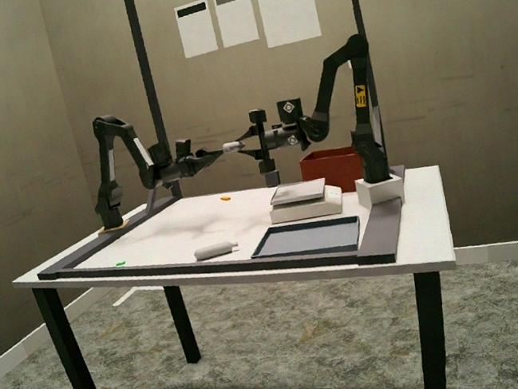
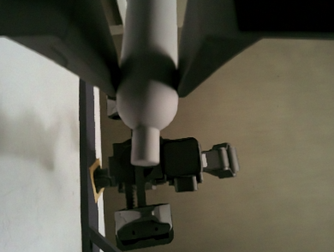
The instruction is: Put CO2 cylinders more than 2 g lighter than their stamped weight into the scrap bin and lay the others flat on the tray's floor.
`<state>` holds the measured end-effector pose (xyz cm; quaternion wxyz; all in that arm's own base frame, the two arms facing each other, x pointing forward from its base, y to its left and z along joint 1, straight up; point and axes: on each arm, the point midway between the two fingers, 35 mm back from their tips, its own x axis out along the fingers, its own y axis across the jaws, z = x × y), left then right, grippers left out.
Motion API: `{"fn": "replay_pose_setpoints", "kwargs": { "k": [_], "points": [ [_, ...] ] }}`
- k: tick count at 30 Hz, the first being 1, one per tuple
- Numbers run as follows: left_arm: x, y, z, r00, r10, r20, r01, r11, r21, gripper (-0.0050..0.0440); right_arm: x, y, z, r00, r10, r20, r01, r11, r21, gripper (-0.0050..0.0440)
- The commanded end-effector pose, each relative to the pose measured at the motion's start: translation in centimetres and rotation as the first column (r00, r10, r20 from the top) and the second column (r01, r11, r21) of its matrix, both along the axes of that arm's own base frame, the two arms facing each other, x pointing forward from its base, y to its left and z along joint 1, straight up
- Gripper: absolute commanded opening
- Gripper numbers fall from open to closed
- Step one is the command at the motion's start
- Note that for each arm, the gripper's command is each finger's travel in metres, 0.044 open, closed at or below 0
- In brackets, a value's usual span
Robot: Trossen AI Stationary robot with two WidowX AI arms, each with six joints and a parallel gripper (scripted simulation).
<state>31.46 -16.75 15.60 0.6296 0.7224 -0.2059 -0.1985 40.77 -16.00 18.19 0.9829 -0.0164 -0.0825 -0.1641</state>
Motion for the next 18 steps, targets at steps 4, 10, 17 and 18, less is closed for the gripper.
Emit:
{"fn": "replay_pose_setpoints", "kwargs": {
  "k": [4, 10, 17, 18],
  "points": [
    [0.8, 0.0, 4.7, 0.990, -0.090, 0.108, 0.079, 0.992, 0.100, -0.0050, -2.0, 3.2, 3.5, 0.998, 0.062, -0.011, -0.062, 0.998, -0.001, 0.0440],
    [1.0, 0.2, 4.7, 0.988, -0.132, 0.081, 0.116, 0.977, 0.178, -0.0050, -2.8, 4.5, 4.6, 0.996, 0.087, -0.020, -0.087, 0.996, 0.001, 0.0440],
    [1.2, 0.2, 4.3, 0.986, -0.163, 0.038, 0.149, 0.959, 0.243, -0.0050, -3.4, 5.5, 5.5, 0.994, 0.109, -0.026, -0.109, 0.994, 0.003, 0.0440],
    [1.1, 0.3, 3.6, 0.985, -0.172, -0.003, 0.167, 0.949, 0.267, -0.0050, -3.6, 5.8, 5.7, 0.993, 0.114, -0.028, -0.114, 0.993, 0.004, 0.0440]
  ]
}}
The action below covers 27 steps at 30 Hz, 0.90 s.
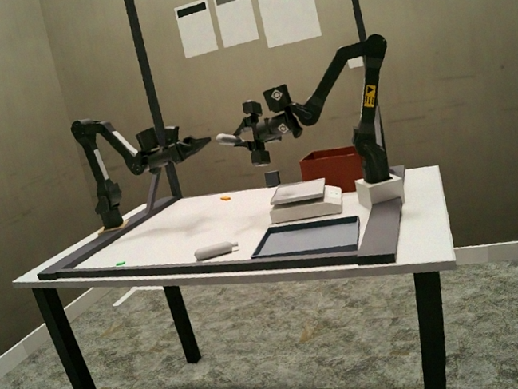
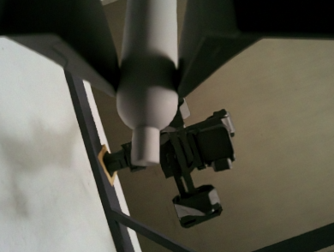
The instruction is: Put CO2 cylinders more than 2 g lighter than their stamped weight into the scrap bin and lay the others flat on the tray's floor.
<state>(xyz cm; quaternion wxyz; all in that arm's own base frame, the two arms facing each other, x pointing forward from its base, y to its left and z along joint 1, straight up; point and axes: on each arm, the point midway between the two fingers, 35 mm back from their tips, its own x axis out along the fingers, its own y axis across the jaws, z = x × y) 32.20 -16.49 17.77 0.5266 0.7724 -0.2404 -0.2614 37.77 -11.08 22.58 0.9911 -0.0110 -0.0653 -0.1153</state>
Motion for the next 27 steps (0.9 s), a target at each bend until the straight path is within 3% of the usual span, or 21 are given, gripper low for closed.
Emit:
{"fn": "replay_pose_setpoints", "kwargs": {
  "k": [1, 8, 16, 17, 27],
  "points": [
    [0.5, 0.0, 1.7, 0.999, -0.032, 0.016, 0.031, 0.998, 0.063, -0.0050, -0.8, 1.2, 1.6, 1.000, 0.023, 0.005, -0.023, 1.000, -0.005, 0.0440],
    [1.2, 0.0, 1.8, 0.996, -0.087, -0.006, 0.087, 0.979, 0.183, -0.0050, -1.7, 3.0, 4.1, 0.998, 0.060, 0.010, -0.060, 0.998, -0.008, 0.0440],
    [1.5, 0.0, 1.0, 0.990, -0.122, -0.066, 0.135, 0.954, 0.269, -0.0050, -2.5, 4.3, 5.2, 0.996, 0.086, 0.002, -0.086, 0.996, -0.005, 0.0440],
    [1.2, 0.0, 0.3, 0.985, -0.130, -0.110, 0.157, 0.944, 0.291, -0.0050, -2.7, 4.6, 5.5, 0.996, 0.092, 0.000, -0.092, 0.996, -0.004, 0.0440],
    [2.0, -0.3, 0.4, 0.966, -0.193, -0.169, 0.250, 0.855, 0.454, -0.0050, -4.2, 7.1, 7.7, 0.989, 0.144, -0.016, -0.144, 0.990, 0.002, 0.0440]
  ]
}}
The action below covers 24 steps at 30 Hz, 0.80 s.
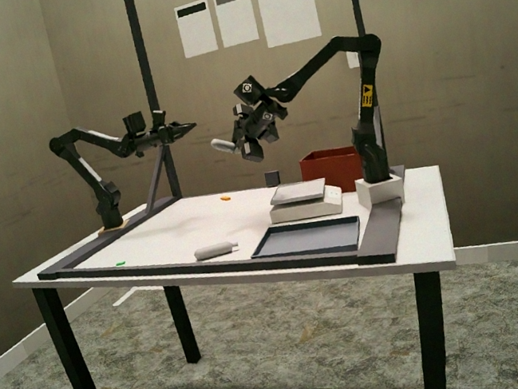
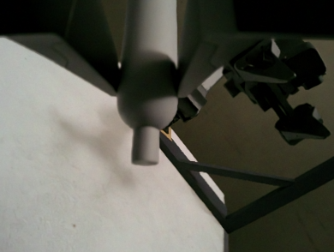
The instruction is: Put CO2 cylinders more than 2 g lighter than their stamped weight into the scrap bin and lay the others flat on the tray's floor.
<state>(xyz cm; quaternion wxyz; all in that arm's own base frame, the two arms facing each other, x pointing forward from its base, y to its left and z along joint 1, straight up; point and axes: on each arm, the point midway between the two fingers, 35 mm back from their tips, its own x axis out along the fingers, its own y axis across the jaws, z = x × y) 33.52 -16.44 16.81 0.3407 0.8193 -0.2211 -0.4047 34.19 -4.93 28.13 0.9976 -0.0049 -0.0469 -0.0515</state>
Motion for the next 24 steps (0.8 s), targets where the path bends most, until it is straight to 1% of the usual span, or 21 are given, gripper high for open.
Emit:
{"fn": "replay_pose_setpoints", "kwargs": {
  "k": [1, 4, 6, 7, 12, 15, 21, 23, 24],
  "points": [
    [0.7, -0.4, 1.2, 0.999, -0.050, -0.002, 0.050, 0.995, 0.086, -0.0050, -0.8, 1.1, 2.3, 1.000, 0.020, 0.021, -0.020, 1.000, -0.005, 0.0440],
    [0.7, -0.4, 0.9, 0.997, -0.074, -0.032, 0.078, 0.988, 0.137, -0.0050, -1.1, 1.7, 2.8, 0.999, 0.031, 0.017, -0.031, 1.000, -0.004, 0.0440],
    [0.7, -0.4, 0.9, 0.997, -0.074, -0.032, 0.078, 0.988, 0.137, -0.0050, -1.1, 1.7, 2.8, 0.999, 0.031, 0.017, -0.031, 1.000, -0.004, 0.0440],
    [0.2, -0.2, 0.3, 0.993, -0.083, -0.080, 0.096, 0.981, 0.166, -0.0050, -1.2, 1.9, 3.0, 0.999, 0.036, 0.016, -0.036, 0.999, -0.003, 0.0440],
    [0.5, -0.5, 0.2, 0.984, -0.133, -0.116, 0.160, 0.950, 0.267, -0.0050, -1.8, 2.9, 3.8, 0.998, 0.057, 0.009, -0.057, 0.998, -0.001, 0.0440],
    [0.5, -0.6, 0.0, 0.976, -0.157, -0.149, 0.198, 0.926, 0.322, -0.0050, -2.1, 3.3, 4.2, 0.998, 0.067, 0.006, -0.067, 0.998, 0.000, 0.0440],
    [0.9, -1.0, -0.3, 0.955, -0.211, -0.210, 0.285, 0.852, 0.440, -0.0050, -2.6, 4.2, 5.0, 0.996, 0.086, 0.000, -0.086, 0.996, 0.002, 0.0440],
    [0.9, -1.0, -0.3, 0.955, -0.211, -0.210, 0.285, 0.852, 0.440, -0.0050, -2.6, 4.2, 5.0, 0.996, 0.086, 0.000, -0.086, 0.996, 0.002, 0.0440],
    [0.2, -0.8, -0.7, 0.941, -0.216, -0.260, 0.317, 0.829, 0.461, -0.0050, -2.7, 4.4, 5.2, 0.996, 0.089, -0.001, -0.089, 0.996, 0.003, 0.0440]
  ]
}}
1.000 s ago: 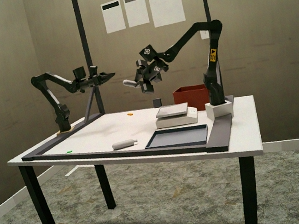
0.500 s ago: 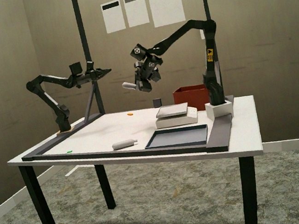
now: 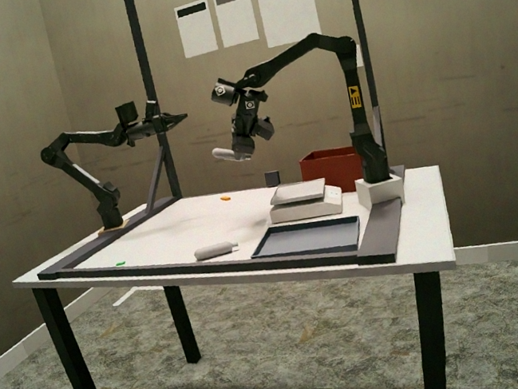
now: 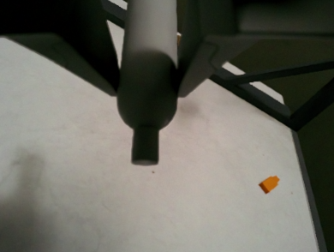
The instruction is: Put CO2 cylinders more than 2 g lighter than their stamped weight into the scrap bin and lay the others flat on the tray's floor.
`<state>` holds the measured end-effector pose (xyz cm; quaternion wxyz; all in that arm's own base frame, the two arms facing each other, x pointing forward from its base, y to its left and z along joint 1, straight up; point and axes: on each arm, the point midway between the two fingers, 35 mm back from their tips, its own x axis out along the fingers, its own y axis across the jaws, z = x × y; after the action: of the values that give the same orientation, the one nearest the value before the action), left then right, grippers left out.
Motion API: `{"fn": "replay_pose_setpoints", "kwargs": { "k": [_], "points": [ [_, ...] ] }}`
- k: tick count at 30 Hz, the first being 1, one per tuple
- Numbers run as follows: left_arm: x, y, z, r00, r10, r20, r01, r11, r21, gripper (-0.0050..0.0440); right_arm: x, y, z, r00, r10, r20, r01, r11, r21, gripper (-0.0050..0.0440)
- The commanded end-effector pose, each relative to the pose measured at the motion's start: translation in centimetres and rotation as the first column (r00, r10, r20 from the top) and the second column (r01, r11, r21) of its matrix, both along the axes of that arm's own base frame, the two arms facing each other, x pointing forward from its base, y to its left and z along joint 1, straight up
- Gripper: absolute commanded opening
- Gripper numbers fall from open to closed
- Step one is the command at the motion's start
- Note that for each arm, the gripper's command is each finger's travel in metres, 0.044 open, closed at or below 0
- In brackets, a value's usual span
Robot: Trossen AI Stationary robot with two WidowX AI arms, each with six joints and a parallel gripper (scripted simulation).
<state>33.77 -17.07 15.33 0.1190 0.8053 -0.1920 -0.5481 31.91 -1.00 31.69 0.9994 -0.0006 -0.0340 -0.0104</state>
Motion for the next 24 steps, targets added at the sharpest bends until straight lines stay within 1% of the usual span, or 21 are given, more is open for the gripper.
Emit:
{"fn": "replay_pose_setpoints", "kwargs": {
  "k": [1, 5, 7, 12, 14, 16, 18, 19, 24],
  "points": [
    [0.2, -0.4, 0.8, 0.997, -0.062, -0.035, 0.065, 0.993, 0.102, -0.0050, -0.5, 0.6, 1.7, 1.000, 0.010, 0.024, -0.010, 1.000, -0.002, 0.0440],
    [0.1, -0.6, 0.4, 0.990, -0.116, -0.083, 0.131, 0.970, 0.203, -0.0050, -0.7, 0.9, 2.0, 1.000, 0.017, 0.022, -0.017, 1.000, -0.001, 0.0440],
    [-0.1, -0.7, 0.2, 0.984, -0.140, -0.111, 0.163, 0.955, 0.249, -0.0050, -0.6, 1.0, 1.8, 1.000, 0.019, 0.011, -0.019, 1.000, -0.001, 0.0440],
    [-0.6, -0.8, -0.4, 0.963, -0.189, -0.192, 0.247, 0.902, 0.354, -0.0050, -0.6, 1.1, 2.0, 1.000, 0.022, 0.013, -0.022, 1.000, -0.001, 0.0440],
    [-0.8, -0.8, -0.6, 0.952, -0.205, -0.227, 0.282, 0.876, 0.391, -0.0050, -0.5, 1.1, 1.7, 1.000, 0.022, 0.006, -0.022, 1.000, -0.001, 0.0440],
    [-0.8, -0.8, -0.6, 0.952, -0.205, -0.227, 0.282, 0.876, 0.391, -0.0050, -0.5, 1.1, 1.7, 1.000, 0.022, 0.006, -0.022, 1.000, -0.001, 0.0440],
    [-1.9, -0.3, -0.7, 0.933, -0.209, -0.292, 0.322, 0.848, 0.421, -0.0050, -0.5, 1.0, 1.7, 1.000, 0.021, 0.007, -0.021, 1.000, -0.001, 0.0440],
    [-2.0, -0.3, -0.7, 0.930, -0.211, -0.301, 0.330, 0.842, 0.427, -0.0050, -0.5, 1.0, 1.7, 1.000, 0.021, 0.007, -0.021, 1.000, -0.001, 0.0440],
    [-2.0, -0.3, -0.7, 0.928, -0.213, -0.307, 0.335, 0.837, 0.432, -0.0050, -0.5, 1.0, 1.4, 1.000, 0.021, 0.000, -0.021, 1.000, 0.000, 0.0440]
  ]
}}
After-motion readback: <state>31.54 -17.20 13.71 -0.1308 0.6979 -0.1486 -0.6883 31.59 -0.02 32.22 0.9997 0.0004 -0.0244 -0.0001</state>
